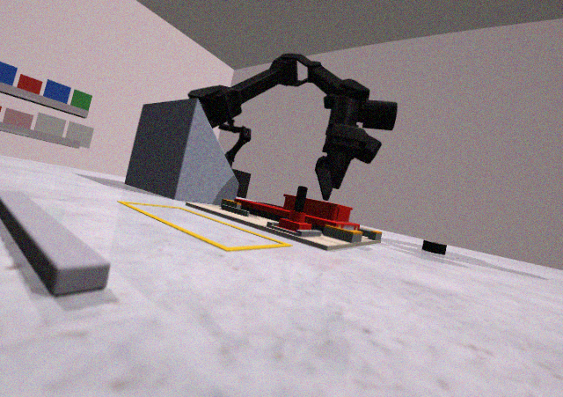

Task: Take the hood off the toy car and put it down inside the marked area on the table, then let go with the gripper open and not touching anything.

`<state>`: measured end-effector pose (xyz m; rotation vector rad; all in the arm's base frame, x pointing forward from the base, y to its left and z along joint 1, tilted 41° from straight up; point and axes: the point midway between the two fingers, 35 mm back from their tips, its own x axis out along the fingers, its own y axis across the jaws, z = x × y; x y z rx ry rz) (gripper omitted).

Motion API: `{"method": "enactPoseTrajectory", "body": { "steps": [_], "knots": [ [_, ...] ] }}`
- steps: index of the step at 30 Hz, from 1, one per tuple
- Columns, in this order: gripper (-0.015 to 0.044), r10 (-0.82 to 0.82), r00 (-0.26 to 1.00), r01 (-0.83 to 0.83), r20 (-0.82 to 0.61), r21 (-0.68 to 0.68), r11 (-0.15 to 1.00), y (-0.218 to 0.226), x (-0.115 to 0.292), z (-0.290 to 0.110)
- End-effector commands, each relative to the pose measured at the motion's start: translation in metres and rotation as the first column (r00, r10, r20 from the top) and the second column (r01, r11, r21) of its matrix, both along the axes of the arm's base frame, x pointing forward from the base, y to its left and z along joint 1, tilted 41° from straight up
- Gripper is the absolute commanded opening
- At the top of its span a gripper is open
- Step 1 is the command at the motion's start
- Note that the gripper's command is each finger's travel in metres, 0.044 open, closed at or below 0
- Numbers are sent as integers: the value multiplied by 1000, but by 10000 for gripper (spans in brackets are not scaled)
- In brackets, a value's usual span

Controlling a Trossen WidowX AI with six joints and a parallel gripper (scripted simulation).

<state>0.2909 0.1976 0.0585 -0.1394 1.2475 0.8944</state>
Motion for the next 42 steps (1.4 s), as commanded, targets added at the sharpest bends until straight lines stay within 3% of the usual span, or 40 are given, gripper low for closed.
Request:
{"method": "enactPoseTrajectory", "body": {
  "steps": [1, 8, 42],
  "knots": [
    [440, -137, 975, 145, -172, 33, 989, -27, 12, -8],
    [440, -338, 828, 404, -447, 58, 913, -74, 25, -16],
    [440, -342, 823, 410, -453, 58, 910, -61, 24, -33]
  ]
}}
